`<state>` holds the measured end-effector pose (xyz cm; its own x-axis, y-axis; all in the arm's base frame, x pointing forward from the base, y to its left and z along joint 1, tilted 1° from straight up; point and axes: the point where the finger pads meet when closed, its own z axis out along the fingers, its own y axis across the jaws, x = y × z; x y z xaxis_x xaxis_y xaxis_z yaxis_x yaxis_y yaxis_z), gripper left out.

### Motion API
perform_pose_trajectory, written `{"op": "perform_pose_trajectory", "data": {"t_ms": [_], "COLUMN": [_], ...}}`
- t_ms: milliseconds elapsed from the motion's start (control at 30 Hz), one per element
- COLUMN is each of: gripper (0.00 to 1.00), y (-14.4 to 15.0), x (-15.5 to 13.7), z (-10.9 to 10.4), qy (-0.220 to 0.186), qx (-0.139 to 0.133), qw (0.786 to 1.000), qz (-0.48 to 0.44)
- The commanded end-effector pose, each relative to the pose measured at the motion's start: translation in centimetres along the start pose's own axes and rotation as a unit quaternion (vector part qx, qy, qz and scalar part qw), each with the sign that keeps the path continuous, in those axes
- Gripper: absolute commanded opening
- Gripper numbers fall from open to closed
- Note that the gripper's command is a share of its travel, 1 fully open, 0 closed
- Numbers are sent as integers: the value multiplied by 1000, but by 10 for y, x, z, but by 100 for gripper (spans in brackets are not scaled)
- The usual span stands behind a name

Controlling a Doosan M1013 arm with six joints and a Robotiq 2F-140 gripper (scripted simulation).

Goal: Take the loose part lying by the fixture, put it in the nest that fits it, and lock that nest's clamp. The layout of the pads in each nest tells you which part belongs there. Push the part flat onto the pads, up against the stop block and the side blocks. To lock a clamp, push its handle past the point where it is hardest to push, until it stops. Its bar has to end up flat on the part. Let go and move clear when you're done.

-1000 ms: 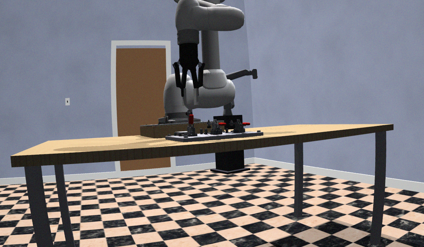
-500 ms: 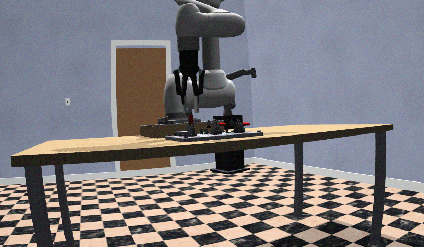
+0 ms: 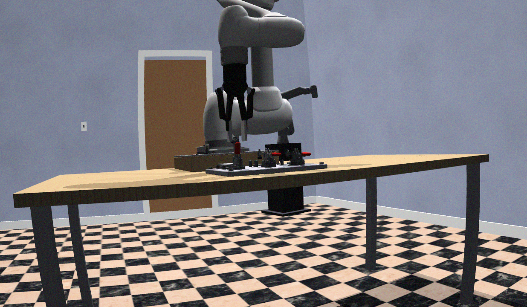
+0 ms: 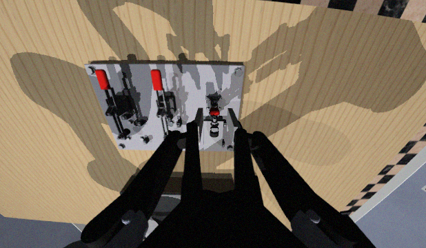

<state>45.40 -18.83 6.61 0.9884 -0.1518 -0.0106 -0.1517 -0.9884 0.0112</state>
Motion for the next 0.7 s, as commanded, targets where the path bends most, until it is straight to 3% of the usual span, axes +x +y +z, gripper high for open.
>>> {"op": "perform_pose_trajectory", "data": {"t_ms": [0,300,667], "gripper": [35,35,35], "y": [-1,-1,-1], "x": [-1,-1,-2], "z": [3,6,34], "qy": [0,0,0], "qx": [2,2,2], "qw": [1000,1000,1000], "qz": [2,2,2]}}
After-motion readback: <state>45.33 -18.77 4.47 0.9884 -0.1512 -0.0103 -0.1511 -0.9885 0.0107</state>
